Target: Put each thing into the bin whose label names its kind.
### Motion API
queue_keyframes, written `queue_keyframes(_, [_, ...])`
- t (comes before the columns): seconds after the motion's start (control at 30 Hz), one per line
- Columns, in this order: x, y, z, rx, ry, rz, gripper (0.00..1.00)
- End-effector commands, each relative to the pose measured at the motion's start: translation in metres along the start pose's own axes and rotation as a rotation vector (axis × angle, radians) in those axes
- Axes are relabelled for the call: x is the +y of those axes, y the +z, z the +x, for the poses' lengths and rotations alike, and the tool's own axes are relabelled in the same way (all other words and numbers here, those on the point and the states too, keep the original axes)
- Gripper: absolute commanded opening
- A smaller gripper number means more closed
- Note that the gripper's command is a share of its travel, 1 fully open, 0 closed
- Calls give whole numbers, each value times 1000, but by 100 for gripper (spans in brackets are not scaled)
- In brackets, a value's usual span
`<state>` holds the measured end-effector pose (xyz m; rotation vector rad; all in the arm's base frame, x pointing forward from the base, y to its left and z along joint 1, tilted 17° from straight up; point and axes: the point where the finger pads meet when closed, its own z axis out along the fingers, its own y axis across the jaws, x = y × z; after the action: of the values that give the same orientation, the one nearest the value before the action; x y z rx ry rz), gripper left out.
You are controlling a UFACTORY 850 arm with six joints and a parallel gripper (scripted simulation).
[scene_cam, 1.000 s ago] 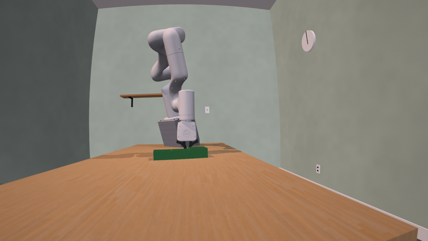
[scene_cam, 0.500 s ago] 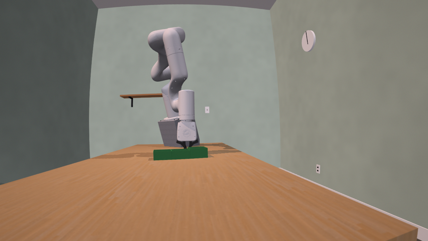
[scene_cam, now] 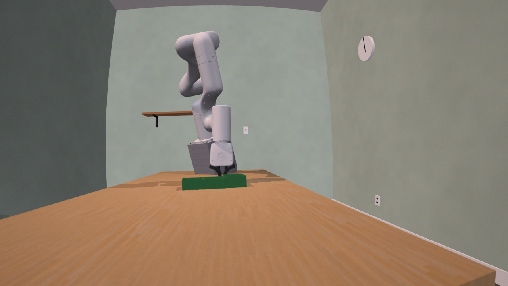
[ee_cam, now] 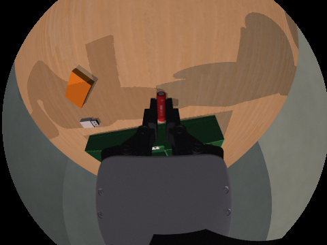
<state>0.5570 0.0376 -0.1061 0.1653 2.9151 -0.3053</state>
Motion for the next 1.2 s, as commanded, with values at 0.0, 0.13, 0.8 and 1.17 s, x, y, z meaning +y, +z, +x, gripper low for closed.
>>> queue_keyframes(0.0, [0,-7,-1,-1,0,0,0])
queue_keyframes(0.13, [0,-21,-1,-1,0,0,0])
queue_keyframes(0.8, [0,-54,-1,-1,0,0,0])
queue_keyframes(1.17, [6,-60,-8,-1,50,0,0])
